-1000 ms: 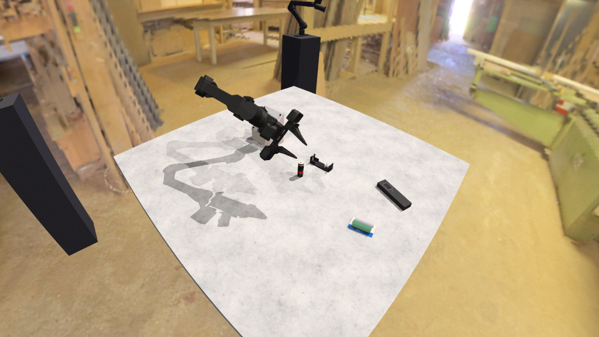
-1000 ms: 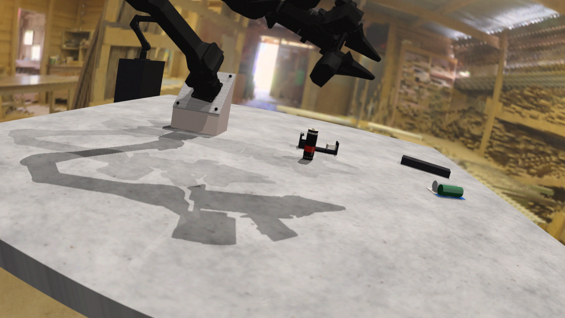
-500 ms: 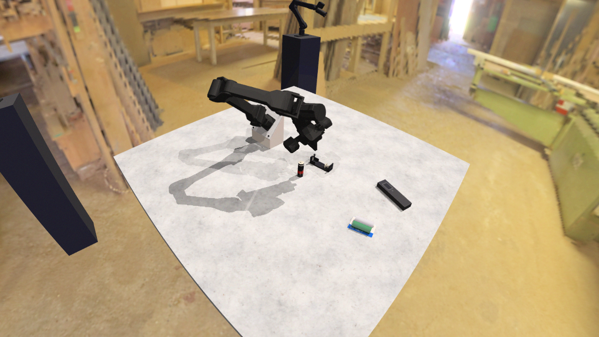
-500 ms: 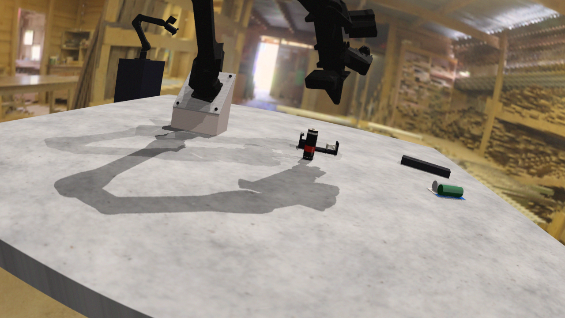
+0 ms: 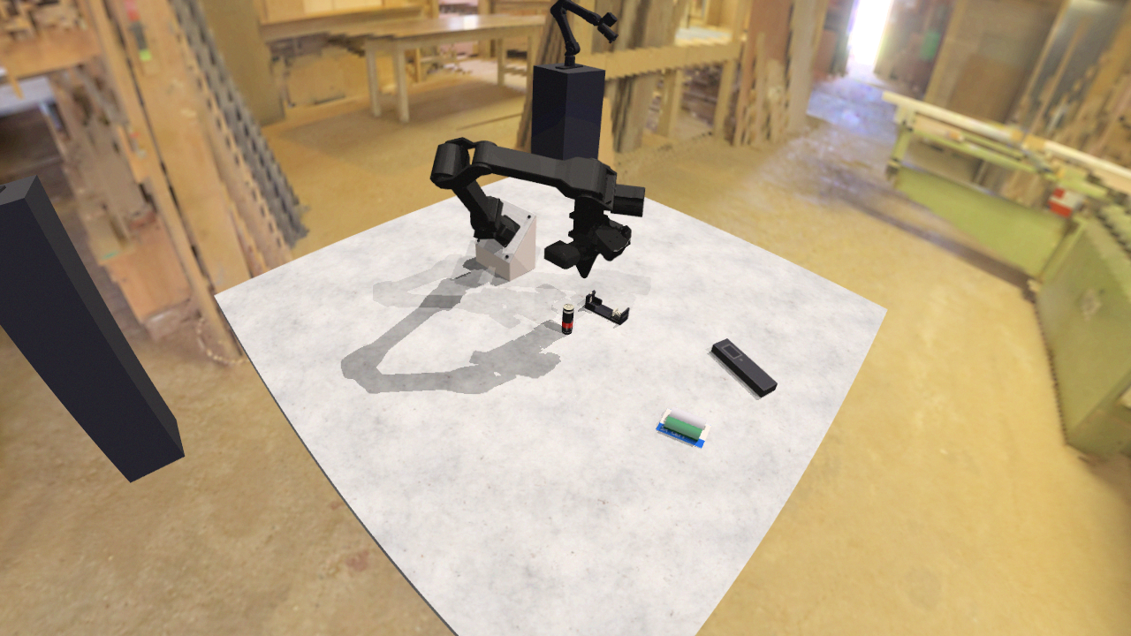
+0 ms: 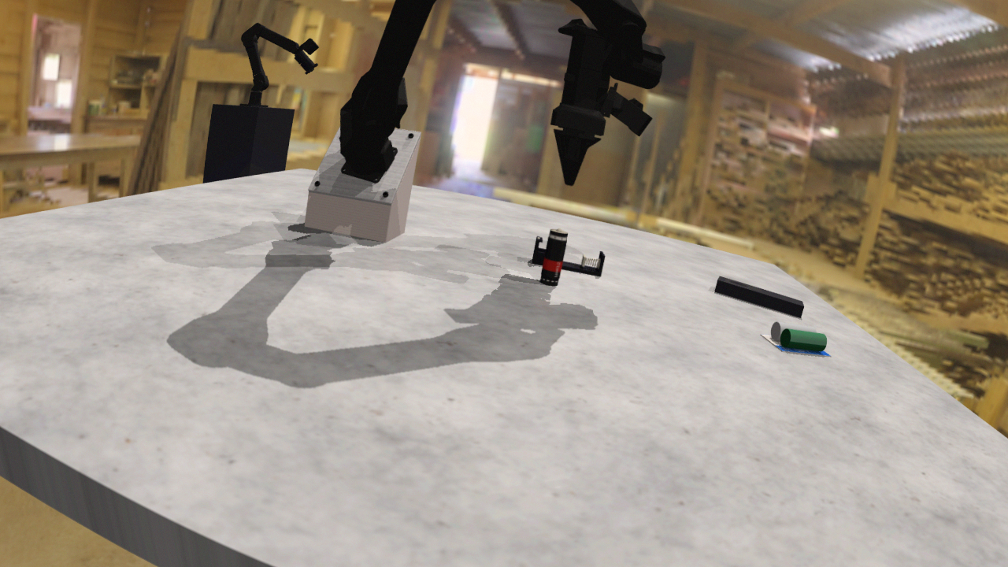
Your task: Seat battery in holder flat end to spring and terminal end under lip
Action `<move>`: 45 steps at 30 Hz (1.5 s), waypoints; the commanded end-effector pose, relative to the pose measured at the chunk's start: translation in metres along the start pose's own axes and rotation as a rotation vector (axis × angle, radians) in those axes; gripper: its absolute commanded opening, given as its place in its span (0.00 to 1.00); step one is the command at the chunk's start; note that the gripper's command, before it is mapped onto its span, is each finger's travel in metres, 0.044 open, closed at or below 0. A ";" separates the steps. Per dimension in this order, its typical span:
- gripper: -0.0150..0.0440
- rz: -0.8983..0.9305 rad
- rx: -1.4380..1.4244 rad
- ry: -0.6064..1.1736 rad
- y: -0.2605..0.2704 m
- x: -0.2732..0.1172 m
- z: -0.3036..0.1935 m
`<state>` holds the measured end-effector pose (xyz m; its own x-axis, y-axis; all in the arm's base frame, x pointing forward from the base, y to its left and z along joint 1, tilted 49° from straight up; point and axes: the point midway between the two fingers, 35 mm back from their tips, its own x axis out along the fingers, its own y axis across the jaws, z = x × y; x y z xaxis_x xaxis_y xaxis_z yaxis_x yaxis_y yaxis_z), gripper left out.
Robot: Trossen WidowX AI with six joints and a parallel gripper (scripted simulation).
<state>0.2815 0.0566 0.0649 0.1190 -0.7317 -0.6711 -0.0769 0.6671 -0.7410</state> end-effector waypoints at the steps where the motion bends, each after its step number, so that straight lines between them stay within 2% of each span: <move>1: 0.25 -0.012 -0.005 0.003 0.001 0.013 0.001; 9: 0.25 -0.017 -0.004 0.003 -0.002 0.078 -0.001; 45: 0.25 -0.017 -0.004 0.003 -0.053 0.078 0.001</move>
<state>0.2962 -0.0310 0.0467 0.1197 -0.7397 -0.6622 -0.0754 0.6583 -0.7490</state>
